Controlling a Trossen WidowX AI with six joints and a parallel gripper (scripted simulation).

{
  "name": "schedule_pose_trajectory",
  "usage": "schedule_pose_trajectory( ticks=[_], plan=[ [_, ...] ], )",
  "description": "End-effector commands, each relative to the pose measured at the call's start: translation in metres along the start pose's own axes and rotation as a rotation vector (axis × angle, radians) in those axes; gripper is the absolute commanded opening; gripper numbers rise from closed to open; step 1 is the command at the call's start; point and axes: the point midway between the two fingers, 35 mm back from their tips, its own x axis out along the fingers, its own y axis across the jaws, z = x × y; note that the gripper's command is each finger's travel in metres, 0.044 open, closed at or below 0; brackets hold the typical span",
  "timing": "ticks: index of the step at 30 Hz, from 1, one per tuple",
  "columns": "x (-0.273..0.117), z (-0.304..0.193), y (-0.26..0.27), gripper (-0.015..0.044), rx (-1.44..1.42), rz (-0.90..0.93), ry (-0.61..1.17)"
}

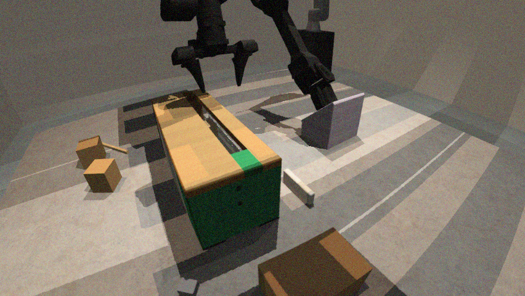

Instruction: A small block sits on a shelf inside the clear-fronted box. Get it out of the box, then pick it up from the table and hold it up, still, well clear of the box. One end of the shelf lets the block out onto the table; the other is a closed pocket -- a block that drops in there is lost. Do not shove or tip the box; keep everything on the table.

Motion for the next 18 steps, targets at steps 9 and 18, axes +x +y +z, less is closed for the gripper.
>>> schedule_pose_trajectory(
  ticks=[9,18],
  plan=[
    [0.015,0.005,0.001,0.04,0.009,-0.016,0.001],
    [0.028,0.011,0.002,0.04,0.009,-0.015,0.001]
  ],
)
